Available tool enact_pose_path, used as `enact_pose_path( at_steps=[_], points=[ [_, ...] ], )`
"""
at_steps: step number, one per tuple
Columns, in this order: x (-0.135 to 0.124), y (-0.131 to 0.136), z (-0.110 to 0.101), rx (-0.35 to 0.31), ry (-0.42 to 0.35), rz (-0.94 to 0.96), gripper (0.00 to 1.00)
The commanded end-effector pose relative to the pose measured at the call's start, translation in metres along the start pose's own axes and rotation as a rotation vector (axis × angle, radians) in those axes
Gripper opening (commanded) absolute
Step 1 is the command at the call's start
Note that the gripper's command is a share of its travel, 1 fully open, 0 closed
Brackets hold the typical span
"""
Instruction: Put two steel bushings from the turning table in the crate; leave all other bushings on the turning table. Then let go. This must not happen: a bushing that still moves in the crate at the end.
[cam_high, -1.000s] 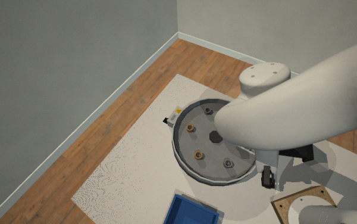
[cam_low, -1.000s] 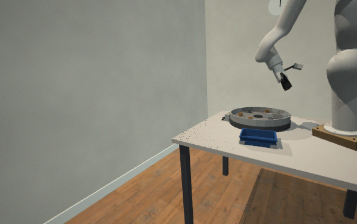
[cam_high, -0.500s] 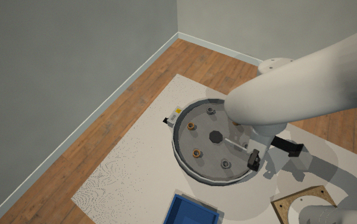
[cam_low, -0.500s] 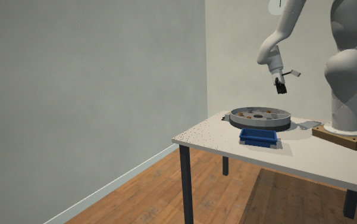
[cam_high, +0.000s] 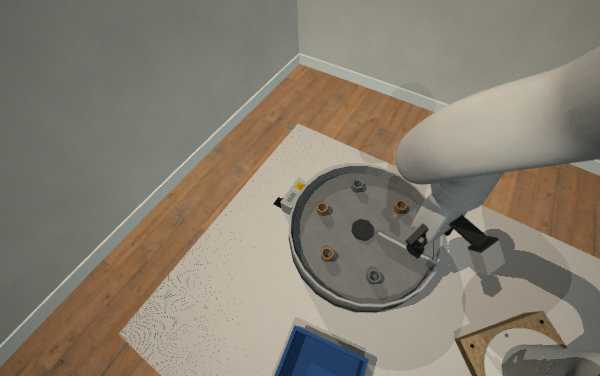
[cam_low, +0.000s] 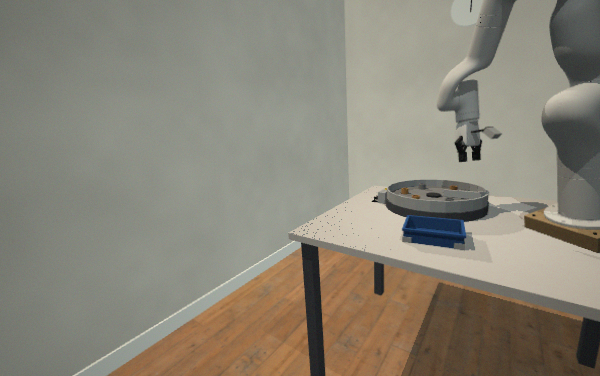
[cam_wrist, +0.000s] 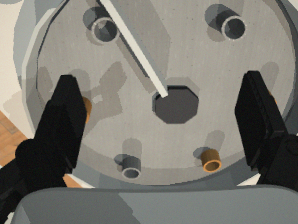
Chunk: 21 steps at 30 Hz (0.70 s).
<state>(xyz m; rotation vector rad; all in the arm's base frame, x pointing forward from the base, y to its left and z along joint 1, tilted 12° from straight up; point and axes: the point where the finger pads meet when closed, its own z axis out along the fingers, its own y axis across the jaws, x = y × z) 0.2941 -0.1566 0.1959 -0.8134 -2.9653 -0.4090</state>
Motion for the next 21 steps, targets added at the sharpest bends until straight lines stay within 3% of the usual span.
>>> enact_pose_path(
  at_steps=[1,10,21],
  points=[
    [-0.020,-0.024,0.007,0.006,-0.082,0.146,1.00],
    [-0.037,-0.060,0.011,0.022,-0.173,0.334,1.00],
    [-0.038,-0.062,0.011,0.023,-0.177,0.343,1.00]
  ],
)
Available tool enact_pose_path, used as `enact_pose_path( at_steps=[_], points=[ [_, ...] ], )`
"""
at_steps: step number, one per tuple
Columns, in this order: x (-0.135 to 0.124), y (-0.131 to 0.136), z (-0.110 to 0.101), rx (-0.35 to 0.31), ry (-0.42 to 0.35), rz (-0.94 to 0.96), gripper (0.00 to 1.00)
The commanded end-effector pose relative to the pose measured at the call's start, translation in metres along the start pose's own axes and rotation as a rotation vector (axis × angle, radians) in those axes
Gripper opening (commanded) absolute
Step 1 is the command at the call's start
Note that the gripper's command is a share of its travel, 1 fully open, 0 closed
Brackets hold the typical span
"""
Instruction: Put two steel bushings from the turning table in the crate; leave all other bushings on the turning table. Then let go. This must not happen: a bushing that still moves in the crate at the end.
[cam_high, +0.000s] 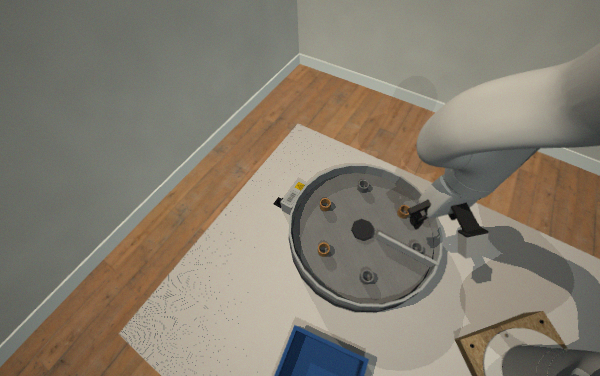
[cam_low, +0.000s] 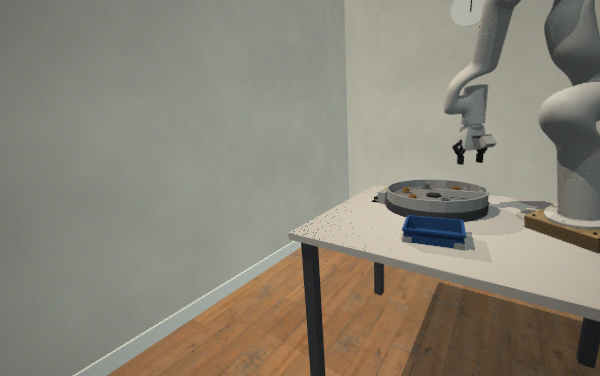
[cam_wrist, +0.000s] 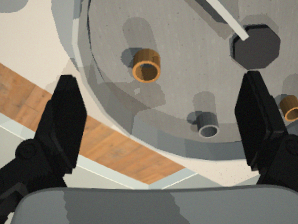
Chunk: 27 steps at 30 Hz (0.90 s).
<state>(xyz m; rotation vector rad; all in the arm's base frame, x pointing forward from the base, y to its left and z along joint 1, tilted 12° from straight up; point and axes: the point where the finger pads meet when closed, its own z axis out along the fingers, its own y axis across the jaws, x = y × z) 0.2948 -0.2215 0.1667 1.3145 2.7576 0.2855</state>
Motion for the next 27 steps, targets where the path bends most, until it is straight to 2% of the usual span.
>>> enact_pose_path(
  at_steps=[1,8,9,27],
  points=[
    [-0.0022,-0.0007,0.0004,0.000,-0.006,0.007,1.00],
    [-0.0022,-0.0007,0.0004,0.000,-0.006,0.007,1.00],
    [-0.0022,-0.0007,0.0004,0.000,-0.006,0.007,0.12],
    [-0.0022,-0.0007,0.0004,0.000,-0.006,0.007,0.12]
  ],
)
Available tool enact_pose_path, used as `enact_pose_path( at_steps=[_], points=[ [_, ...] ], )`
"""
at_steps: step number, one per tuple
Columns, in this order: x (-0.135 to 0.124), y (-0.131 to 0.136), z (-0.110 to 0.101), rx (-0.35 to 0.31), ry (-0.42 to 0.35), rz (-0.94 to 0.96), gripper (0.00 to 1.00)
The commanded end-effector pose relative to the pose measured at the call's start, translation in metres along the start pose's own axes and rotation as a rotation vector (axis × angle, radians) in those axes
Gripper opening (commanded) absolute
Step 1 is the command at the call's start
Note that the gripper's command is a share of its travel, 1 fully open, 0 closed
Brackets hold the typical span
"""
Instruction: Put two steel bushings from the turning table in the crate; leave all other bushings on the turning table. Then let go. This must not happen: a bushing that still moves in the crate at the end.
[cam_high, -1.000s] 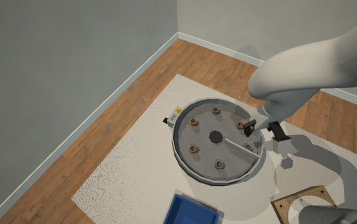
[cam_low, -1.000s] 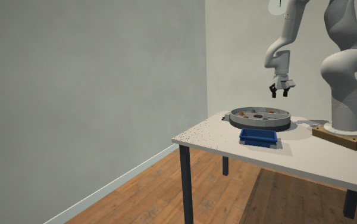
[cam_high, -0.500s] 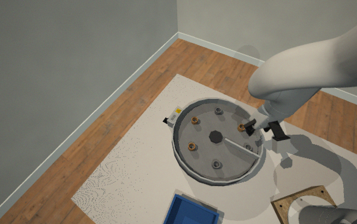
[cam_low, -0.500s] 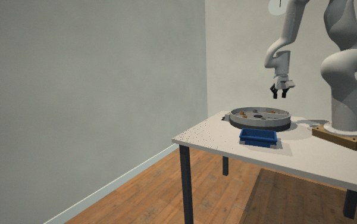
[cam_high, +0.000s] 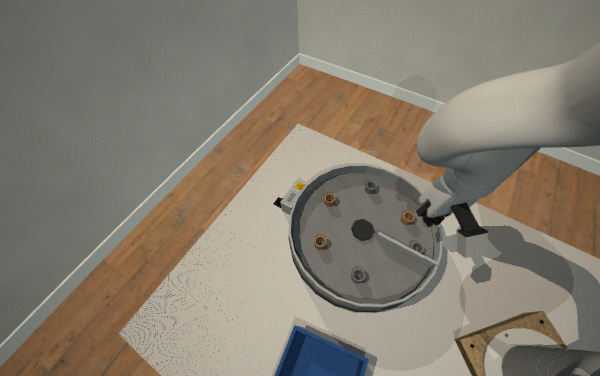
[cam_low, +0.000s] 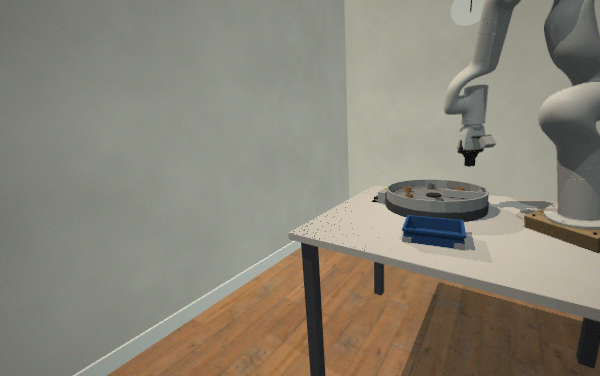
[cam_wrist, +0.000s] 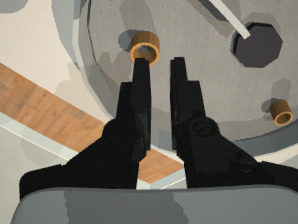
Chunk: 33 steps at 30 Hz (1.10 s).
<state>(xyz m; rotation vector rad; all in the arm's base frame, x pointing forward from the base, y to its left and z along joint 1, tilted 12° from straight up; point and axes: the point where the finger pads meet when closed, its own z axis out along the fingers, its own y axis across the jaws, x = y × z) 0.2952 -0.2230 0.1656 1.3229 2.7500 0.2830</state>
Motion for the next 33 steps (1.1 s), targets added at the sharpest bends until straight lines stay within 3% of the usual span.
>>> enact_pose_path(
  at_steps=[1,33],
  points=[
    [-0.0007,0.0001,-0.0005,0.000,-0.002,0.000,0.12],
    [-0.0007,0.0001,-0.0005,0.000,-0.002,0.000,0.13]
  ],
)
